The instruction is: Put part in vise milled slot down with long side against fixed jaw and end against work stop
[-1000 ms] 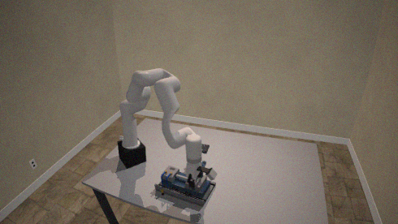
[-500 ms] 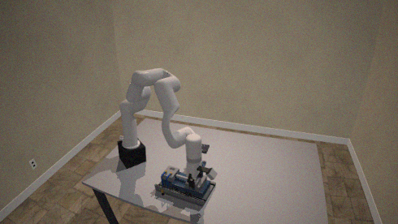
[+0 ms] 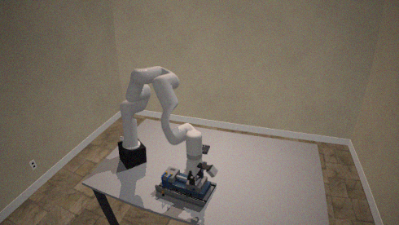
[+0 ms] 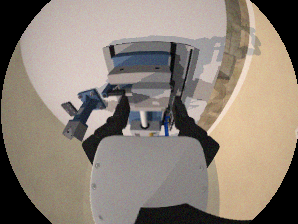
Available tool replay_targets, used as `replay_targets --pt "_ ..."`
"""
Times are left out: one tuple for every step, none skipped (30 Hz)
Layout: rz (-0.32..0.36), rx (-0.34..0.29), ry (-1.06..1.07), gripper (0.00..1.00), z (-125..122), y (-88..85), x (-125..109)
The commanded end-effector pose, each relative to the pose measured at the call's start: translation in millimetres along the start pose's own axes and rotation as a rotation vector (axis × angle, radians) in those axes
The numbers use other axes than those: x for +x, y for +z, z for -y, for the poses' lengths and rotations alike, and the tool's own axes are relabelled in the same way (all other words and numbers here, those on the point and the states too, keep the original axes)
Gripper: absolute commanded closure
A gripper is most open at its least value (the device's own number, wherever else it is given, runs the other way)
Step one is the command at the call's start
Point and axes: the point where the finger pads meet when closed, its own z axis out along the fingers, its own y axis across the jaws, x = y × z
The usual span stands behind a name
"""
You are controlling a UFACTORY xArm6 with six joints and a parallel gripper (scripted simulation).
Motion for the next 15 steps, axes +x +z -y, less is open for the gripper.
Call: replay_targets --pt "-0.006 -0.002 0.0 0.19 0 -15.6 2" --pt "-0.006 -0.002 0.0 0.19 0 -18.9 2" --pt "-0.006 -0.002 0.0 0.19 0 -22.1 2" --pt "-0.006 -0.002 0.0 0.19 0 -25.3 2" --pt "-0.006 -0.002 0.0 0.19 0 -28.3 2" --pt "-0.006 -0.002 0.0 0.19 0 -31.2 2" --pt "-0.006 -0.002 0.0 0.19 0 -34.0 2" --pt "-0.006 -0.002 0.0 0.19 0 -36.6 2" --pt "-0.006 -0.002 0.0 0.19 0 -39.0 2" --pt "-0.006 -0.002 0.0 0.19 0 -41.2 2" --pt "-0.006 -0.002 0.0 0.19 0 -41.2 2" --pt "-0.006 -0.002 0.0 0.19 0 -41.2 2" --pt "-0.006 -0.002 0.0 0.19 0 -43.3 2" --pt "-0.006 -0.002 0.0 0.19 0 -45.1 2" --pt "-0.006 -0.002 0.0 0.19 0 -46.7 2"
